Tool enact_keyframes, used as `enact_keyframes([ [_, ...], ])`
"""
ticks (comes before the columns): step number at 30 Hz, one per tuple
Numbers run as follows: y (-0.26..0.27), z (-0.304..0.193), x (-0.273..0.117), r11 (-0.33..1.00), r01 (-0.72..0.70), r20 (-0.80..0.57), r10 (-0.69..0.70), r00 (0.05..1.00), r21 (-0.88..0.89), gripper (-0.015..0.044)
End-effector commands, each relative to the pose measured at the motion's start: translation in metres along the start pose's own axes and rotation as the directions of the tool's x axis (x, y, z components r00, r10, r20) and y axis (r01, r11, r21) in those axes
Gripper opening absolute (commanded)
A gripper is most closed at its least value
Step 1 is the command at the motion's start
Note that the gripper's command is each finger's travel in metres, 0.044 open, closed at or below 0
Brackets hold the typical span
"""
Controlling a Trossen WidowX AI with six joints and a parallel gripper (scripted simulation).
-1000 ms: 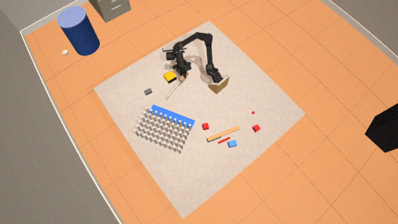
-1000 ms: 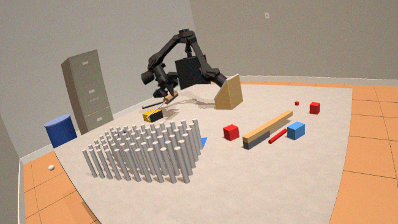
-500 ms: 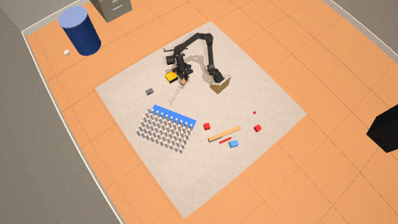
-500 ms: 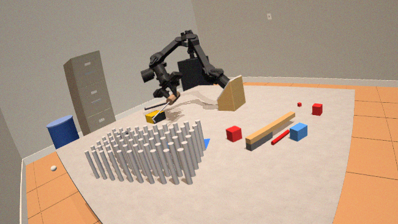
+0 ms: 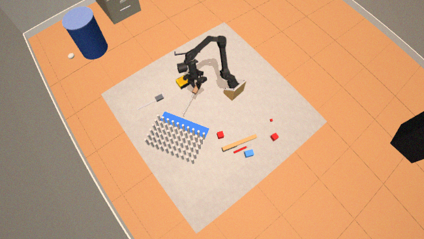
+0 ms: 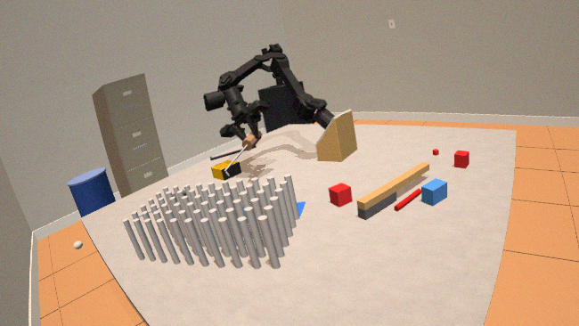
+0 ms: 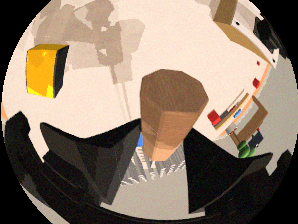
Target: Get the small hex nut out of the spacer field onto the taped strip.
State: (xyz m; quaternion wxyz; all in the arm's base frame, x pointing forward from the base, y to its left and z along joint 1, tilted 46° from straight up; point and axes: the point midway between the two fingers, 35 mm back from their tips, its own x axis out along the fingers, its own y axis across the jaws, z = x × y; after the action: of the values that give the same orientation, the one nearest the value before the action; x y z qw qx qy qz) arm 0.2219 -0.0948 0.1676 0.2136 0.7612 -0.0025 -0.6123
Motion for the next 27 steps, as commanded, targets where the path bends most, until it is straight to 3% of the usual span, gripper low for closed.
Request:
enact_keyframes([
  [1,-0.007,-0.007,0.001,0.999,-0.019,0.002,0.019,1.0,-0.027,0.0],
  [27,-0.067,-0.055,-0.007,0.959,-0.195,-0.081,0.182,0.98,-0.205,0.0],
])
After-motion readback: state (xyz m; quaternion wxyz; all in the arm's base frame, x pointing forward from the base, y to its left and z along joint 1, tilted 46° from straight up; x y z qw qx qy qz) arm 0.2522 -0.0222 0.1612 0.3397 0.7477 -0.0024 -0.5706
